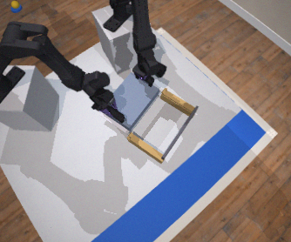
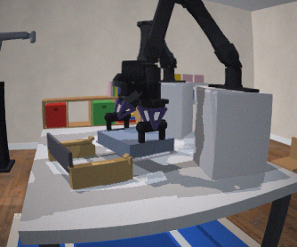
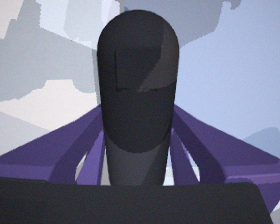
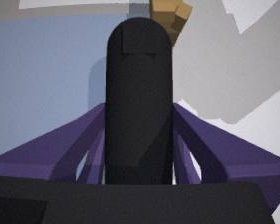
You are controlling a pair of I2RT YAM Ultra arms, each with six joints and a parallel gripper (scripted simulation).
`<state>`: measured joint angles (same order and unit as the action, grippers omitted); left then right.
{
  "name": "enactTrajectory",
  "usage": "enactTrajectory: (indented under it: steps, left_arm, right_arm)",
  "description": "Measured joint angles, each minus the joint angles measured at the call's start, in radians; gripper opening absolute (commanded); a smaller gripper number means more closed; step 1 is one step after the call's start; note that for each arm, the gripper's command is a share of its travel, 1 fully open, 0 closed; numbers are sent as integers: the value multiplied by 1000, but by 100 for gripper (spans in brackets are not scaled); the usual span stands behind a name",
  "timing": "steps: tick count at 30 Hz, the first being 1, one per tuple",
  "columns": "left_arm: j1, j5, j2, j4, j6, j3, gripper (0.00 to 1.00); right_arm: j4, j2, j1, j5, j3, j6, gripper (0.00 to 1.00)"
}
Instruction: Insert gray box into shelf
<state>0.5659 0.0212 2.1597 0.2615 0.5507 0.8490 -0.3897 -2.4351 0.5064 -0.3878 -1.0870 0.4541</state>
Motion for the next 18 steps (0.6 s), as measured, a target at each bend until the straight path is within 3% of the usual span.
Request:
enactTrajectory:
  steps: [18]
  left_arm:
    - [-39,2,39,48,-39,90,15]
  right_arm:
    - [45,-34,-33,19,-93,-29,15]
